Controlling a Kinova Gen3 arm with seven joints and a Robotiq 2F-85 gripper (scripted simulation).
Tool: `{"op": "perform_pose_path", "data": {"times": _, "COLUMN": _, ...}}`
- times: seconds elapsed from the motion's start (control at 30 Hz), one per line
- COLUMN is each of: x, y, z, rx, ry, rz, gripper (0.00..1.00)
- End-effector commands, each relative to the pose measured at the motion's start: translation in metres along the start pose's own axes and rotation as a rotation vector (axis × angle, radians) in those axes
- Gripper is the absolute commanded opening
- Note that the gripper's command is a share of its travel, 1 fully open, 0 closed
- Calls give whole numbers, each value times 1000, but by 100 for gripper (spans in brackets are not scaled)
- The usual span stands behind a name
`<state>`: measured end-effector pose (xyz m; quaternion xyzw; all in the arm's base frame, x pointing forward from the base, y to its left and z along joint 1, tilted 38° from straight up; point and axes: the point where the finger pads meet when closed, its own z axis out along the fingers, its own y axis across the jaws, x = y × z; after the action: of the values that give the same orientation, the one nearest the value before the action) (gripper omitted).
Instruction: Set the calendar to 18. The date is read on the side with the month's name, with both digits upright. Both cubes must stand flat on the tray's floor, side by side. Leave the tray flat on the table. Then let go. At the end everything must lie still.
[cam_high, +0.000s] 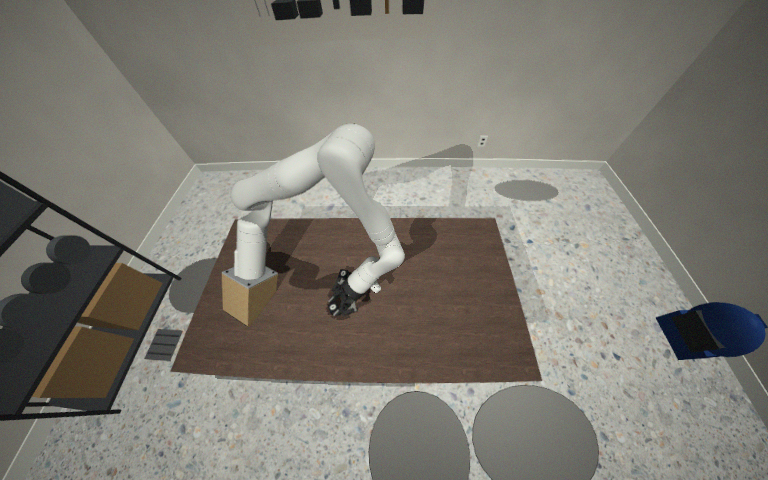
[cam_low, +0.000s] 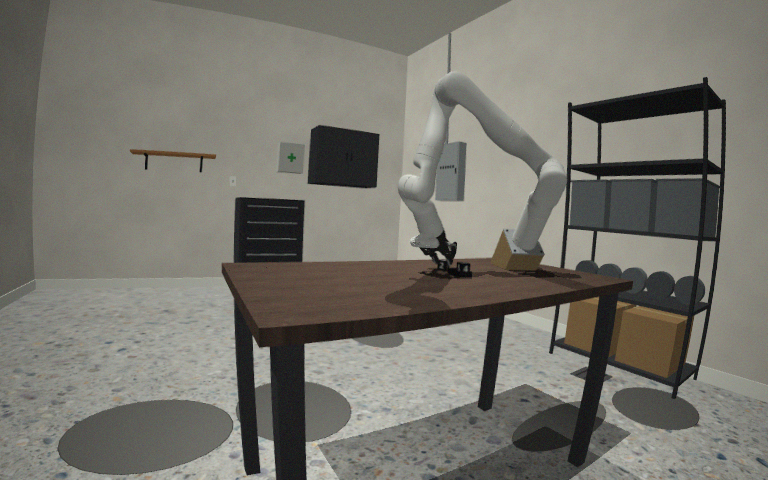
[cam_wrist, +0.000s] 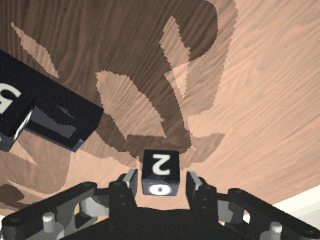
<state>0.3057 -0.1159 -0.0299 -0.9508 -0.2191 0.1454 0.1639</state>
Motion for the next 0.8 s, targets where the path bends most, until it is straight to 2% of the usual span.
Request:
{"op": "perform_pose_path", "data": {"times": 0.0, "x": 3, "y": -1, "z": 3, "rx": 3, "ry": -3, "rz": -4, "gripper": 48}}
{"op": "perform_pose_path", "data": {"times": 0.77, "x": 6, "y": -1, "z": 7, "rx": 3, "ry": -3, "rz": -4, "gripper": 48}}
